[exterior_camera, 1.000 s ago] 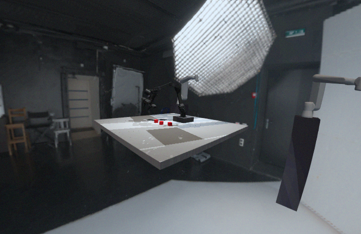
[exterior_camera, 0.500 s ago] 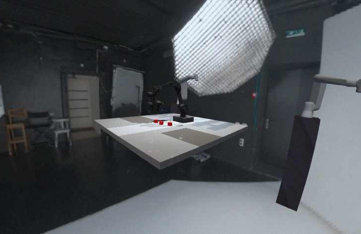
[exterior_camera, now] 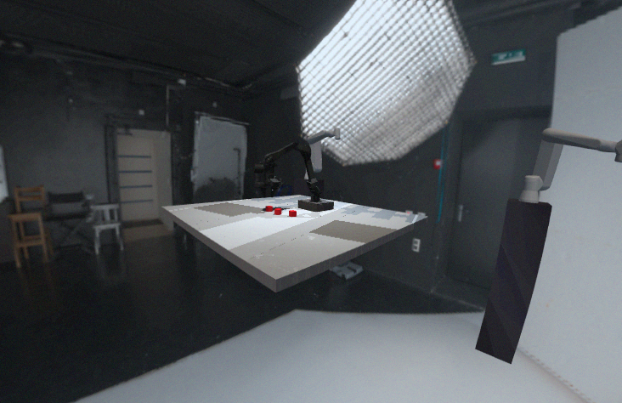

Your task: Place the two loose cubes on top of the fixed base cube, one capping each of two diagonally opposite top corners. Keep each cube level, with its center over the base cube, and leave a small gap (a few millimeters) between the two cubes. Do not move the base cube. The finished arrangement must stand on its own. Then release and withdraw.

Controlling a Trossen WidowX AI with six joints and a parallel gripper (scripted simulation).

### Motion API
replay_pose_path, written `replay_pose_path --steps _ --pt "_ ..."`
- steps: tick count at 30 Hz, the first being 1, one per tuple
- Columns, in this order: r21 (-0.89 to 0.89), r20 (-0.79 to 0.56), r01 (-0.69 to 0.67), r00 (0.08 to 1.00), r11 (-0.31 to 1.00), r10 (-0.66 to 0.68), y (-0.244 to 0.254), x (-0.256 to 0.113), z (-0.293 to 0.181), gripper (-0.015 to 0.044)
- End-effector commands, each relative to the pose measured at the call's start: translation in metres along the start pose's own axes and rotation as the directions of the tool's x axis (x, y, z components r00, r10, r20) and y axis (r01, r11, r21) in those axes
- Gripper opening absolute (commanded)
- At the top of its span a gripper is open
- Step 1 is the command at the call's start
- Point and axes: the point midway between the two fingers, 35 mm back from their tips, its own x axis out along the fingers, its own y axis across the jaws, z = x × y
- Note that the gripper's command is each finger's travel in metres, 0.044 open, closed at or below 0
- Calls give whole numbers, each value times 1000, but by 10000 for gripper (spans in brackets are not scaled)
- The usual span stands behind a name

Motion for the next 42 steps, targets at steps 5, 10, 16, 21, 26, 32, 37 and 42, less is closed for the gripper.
replay_pose_path --steps 5,10,16,21,26,32,37,42 --pt "-8 9 -15 1000 1000 15 4 29 2 265" --pt "-8 9 -15 1000 1000 15 4 41 2 265" --pt "-8 9 -15 1000 1000 15 4 47 2 265" --pt "-8 9 -15 1000 1000 15 4 55 2 265" --pt "-8 9 -15 1000 1000 15 4 63 3 265" --pt "-8 9 -15 1000 1000 15 5 72 3 265" --pt "-8 9 -15 1000 1000 15 5 74 3 186" --pt "-8 9 -15 1000 1000 15 5 74 3 105"
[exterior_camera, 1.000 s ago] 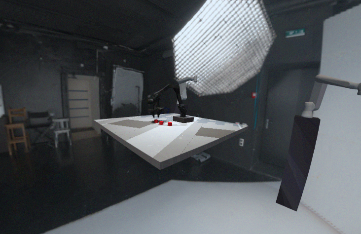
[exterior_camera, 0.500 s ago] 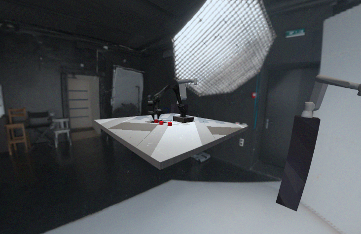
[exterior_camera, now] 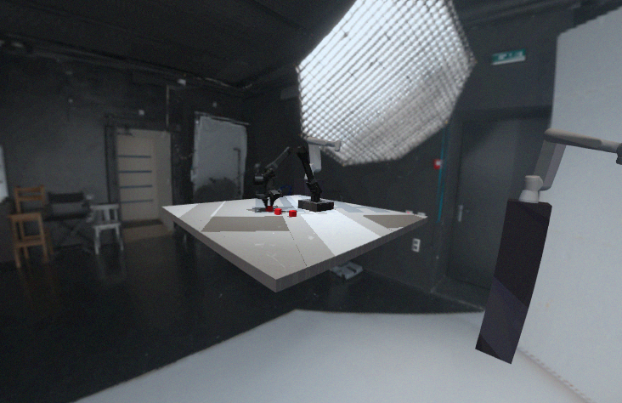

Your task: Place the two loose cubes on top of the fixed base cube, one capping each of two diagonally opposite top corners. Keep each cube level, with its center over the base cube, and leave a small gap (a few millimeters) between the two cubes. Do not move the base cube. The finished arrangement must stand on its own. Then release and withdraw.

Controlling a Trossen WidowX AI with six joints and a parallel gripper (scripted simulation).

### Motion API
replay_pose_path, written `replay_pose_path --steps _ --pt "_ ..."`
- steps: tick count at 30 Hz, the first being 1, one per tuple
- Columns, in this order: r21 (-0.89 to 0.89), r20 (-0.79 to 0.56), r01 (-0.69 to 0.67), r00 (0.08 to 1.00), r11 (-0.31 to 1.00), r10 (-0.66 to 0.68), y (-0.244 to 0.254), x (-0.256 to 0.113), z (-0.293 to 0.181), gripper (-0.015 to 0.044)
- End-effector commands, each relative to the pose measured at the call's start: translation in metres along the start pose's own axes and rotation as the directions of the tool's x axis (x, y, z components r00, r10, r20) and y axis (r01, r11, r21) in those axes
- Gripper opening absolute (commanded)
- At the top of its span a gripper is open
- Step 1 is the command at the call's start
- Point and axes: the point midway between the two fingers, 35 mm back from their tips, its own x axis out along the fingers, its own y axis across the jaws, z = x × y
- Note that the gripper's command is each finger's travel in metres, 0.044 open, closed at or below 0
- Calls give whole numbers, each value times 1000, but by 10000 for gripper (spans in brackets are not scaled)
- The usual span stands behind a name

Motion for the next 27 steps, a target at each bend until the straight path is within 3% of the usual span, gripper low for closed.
replay_pose_path --steps 1,27 --pt "-6 3 2 1000 1000 -2 0 1 1 105" --pt "-6 2 2 1000 1000 -2 -4 -75 -1 105"
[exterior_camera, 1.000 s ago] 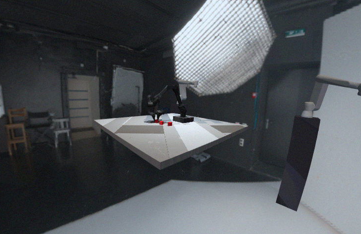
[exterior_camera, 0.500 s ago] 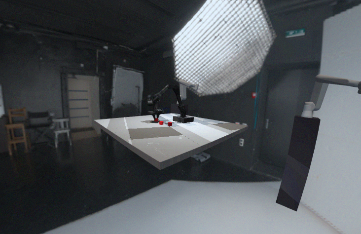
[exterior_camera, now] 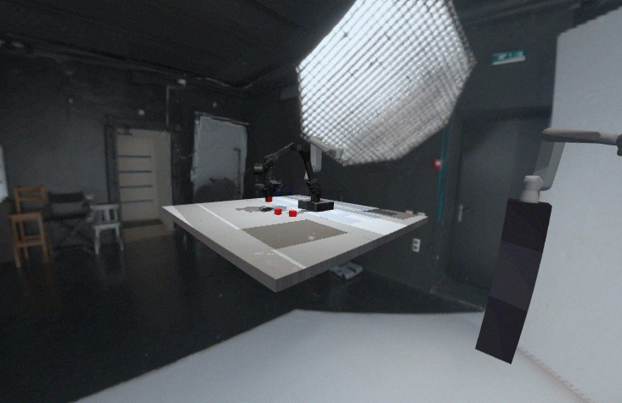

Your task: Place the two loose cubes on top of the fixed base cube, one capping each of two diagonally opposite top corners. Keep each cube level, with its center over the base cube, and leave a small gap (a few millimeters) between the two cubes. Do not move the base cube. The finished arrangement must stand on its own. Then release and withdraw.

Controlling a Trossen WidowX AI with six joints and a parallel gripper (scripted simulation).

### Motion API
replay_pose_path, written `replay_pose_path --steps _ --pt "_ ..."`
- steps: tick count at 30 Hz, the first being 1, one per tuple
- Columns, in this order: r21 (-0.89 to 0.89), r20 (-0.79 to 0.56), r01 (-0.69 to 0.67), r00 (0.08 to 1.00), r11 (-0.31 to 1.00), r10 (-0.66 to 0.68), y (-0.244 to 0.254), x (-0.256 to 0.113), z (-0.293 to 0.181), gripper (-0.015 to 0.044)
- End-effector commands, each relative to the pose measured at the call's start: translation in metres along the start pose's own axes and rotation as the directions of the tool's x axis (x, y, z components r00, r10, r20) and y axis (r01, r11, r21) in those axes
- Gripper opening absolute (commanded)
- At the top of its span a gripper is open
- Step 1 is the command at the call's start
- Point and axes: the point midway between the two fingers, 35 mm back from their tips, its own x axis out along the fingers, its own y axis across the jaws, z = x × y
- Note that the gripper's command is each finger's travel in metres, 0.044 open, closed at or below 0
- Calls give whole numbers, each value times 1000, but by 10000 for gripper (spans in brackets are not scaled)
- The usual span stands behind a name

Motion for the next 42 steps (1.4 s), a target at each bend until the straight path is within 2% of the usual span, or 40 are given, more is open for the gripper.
replay_pose_path --steps 1,10,15,28,42 --pt "-6 1 5 1000 1000 -5 0 -15 0 105" --pt "-6 1 5 1000 1000 -5 4 -44 2 105" --pt "12 1 5 1000 1000 -5 4 -45 3 105" --pt "365 4 4 1000 931 -6 -1 -39 32 105" --pt "694 6 0 1000 720 -6 -3 -32 63 105"
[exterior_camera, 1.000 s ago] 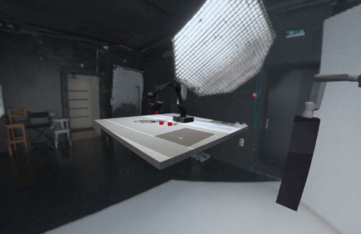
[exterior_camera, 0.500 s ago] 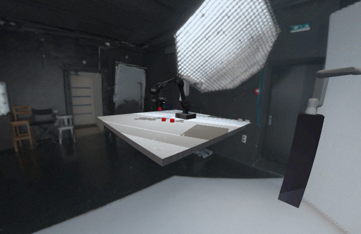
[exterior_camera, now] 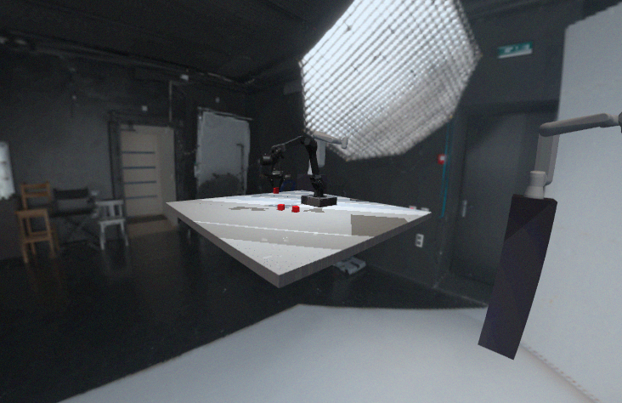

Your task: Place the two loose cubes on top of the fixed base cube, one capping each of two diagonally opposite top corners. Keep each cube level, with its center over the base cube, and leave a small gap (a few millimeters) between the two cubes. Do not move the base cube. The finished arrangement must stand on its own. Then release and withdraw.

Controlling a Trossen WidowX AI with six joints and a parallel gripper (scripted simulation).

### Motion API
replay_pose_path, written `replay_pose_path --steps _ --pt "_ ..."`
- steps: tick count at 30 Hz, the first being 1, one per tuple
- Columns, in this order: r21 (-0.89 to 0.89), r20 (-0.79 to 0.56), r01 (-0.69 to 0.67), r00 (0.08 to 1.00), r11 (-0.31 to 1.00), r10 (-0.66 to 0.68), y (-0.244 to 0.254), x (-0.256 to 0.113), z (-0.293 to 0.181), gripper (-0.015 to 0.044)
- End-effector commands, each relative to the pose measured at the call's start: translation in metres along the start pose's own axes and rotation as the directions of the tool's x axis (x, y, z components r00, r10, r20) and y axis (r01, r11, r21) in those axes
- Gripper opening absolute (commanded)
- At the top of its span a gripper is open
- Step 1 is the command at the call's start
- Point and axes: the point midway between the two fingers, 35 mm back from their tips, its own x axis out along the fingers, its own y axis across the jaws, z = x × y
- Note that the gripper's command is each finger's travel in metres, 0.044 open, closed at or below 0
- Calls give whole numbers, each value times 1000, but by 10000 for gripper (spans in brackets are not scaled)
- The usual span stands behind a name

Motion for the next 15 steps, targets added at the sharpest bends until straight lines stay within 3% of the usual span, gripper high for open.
replay_pose_path --steps 1,15 --pt "119 3 -2 1000 993 2 6 3 8 105" --pt "491 5 -5 1000 871 3 27 10 31 105"
